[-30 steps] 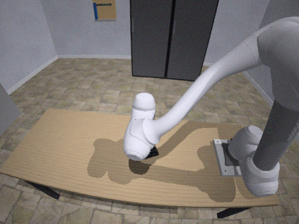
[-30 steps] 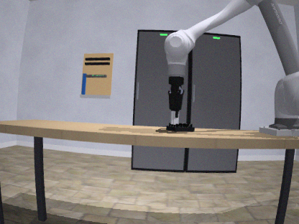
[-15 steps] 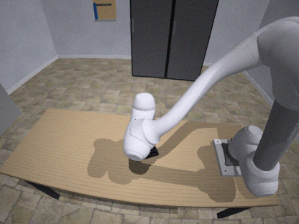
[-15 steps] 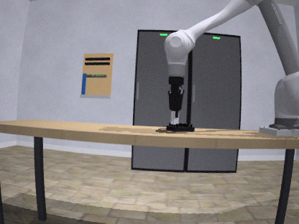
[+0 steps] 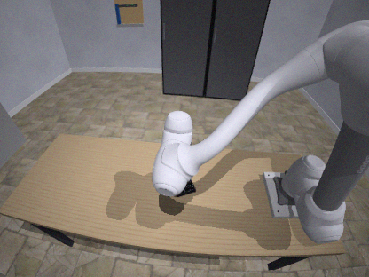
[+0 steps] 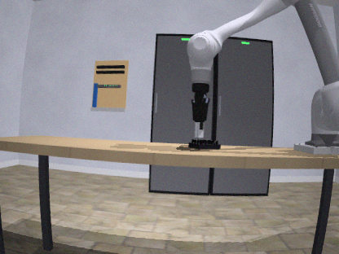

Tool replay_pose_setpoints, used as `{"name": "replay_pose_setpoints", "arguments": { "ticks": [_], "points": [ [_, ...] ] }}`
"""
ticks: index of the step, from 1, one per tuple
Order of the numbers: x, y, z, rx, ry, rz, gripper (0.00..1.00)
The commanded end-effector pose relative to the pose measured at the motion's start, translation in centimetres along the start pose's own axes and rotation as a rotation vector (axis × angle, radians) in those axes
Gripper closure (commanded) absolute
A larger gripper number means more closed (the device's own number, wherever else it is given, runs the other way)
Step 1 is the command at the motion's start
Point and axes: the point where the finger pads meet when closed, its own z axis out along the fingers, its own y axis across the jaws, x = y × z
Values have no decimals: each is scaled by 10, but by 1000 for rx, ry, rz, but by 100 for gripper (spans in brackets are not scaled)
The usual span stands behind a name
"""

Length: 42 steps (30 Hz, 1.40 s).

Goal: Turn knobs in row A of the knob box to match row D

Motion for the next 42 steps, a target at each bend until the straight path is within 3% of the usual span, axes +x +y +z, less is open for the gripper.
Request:
{"name": "replay_pose_setpoints", "arguments": {
  "ticks": [1,42],
  "points": [
    [1,1,-14,1,2,-2,88],
    [1,1,-18,1,2,-2,88]
  ]
}}
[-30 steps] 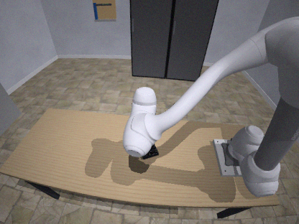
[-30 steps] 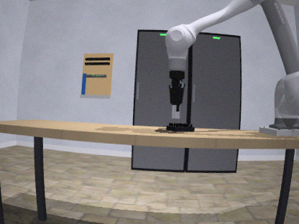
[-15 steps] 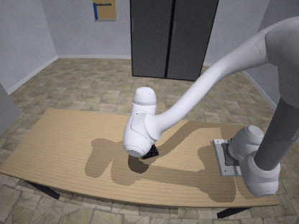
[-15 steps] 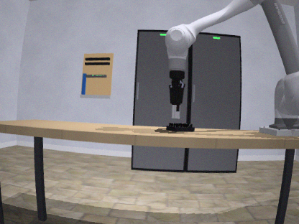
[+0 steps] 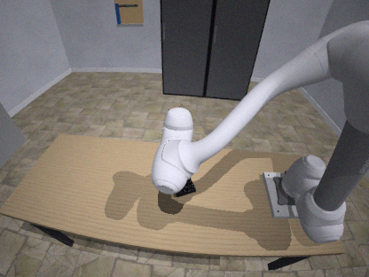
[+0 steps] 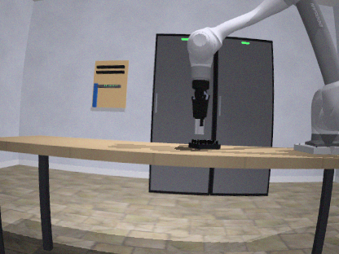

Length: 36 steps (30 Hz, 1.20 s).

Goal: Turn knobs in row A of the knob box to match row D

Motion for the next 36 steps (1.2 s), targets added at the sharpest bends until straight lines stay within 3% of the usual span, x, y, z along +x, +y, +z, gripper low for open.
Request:
{"name": "replay_pose_setpoints", "arguments": {
  "ticks": [1,18,36],
  "points": [
    [1,1,-4,0,3,-1,88],
    [1,1,-4,0,3,31,88],
    [2,2,-8,1,3,598,88]
  ]
}}
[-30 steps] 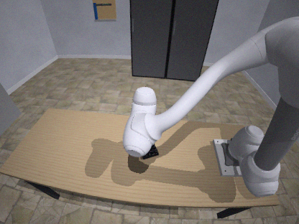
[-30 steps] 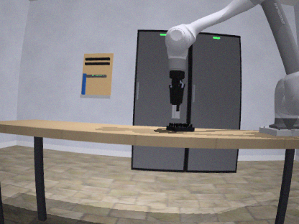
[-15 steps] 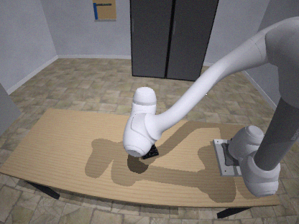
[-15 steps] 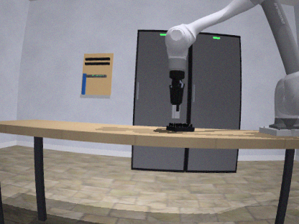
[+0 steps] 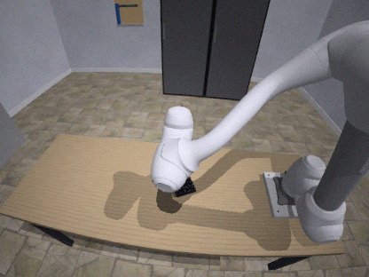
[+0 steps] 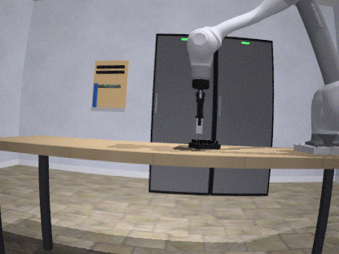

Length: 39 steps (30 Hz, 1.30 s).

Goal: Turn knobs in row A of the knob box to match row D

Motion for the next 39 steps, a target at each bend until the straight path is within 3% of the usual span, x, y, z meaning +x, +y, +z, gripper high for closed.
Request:
{"name": "replay_pose_setpoints", "arguments": {
  "ticks": [1,39],
  "points": [
    [2,1,-5,-8,2,156,88],
    [3,1,-13,-6,6,1373,88]
  ]
}}
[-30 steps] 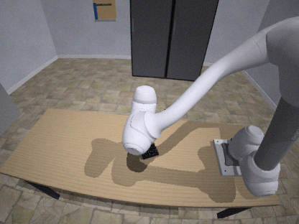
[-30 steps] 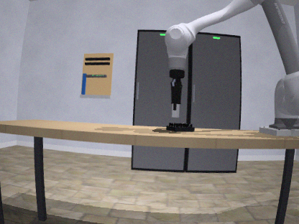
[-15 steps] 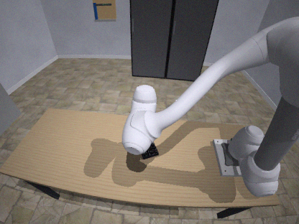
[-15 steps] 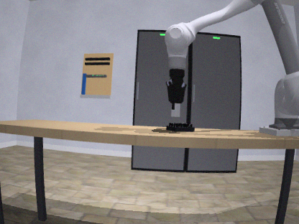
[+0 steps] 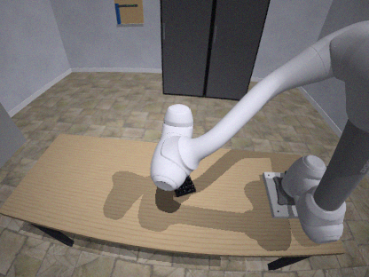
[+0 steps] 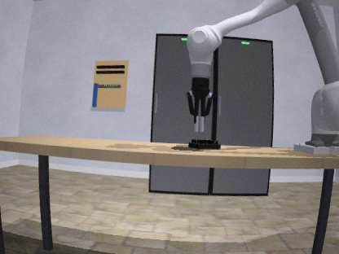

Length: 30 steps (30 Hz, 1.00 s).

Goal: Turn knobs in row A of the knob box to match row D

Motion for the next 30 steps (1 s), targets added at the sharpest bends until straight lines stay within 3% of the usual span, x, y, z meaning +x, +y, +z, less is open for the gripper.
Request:
{"name": "replay_pose_setpoints", "arguments": {
  "ticks": [1,6,30],
  "points": [
    [2,-1,-5,-1,9,156,88],
    [2,-2,-6,-1,9,256,88],
    [2,-2,-11,3,9,1074,88]
  ]
}}
